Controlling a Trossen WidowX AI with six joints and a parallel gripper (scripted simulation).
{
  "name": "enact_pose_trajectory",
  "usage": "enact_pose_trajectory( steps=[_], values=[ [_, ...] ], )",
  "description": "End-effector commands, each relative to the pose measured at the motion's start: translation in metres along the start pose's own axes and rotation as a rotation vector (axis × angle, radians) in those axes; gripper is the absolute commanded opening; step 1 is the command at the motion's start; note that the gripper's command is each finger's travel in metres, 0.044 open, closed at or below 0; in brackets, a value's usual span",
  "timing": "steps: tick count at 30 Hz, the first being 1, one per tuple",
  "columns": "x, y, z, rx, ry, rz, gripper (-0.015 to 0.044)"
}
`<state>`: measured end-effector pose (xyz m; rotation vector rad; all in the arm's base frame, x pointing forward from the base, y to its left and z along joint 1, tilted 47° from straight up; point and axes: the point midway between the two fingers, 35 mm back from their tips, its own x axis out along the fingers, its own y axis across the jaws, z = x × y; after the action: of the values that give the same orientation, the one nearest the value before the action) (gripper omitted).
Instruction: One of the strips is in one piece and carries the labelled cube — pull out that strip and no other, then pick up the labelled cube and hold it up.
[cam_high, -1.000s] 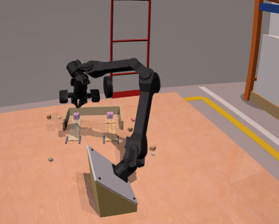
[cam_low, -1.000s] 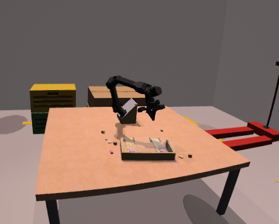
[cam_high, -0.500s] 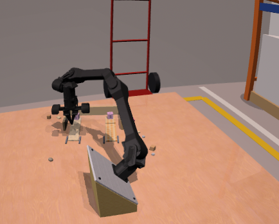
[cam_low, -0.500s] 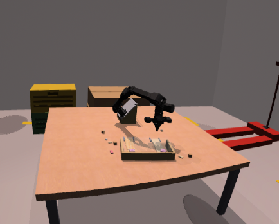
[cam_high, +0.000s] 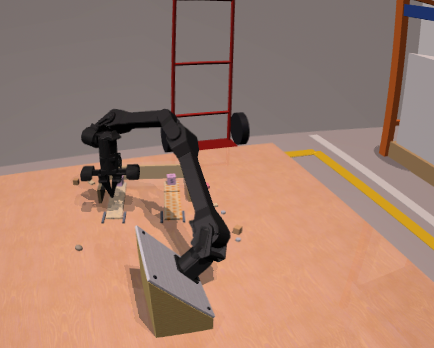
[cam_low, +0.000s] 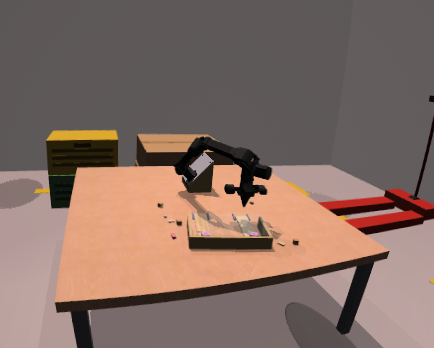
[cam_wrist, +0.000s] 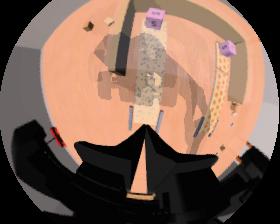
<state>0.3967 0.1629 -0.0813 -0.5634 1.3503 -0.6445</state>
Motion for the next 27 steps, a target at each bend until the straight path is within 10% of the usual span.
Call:
enact_pose_trajectory(
  steps=[1, 27],
  values=[
    [0.009, -0.001, 0.000, -0.006, 0.005, -0.004, 0.0000],
    [0.052, -0.001, 0.000, -0.005, 0.004, -0.007, 0.0000]
  ],
)
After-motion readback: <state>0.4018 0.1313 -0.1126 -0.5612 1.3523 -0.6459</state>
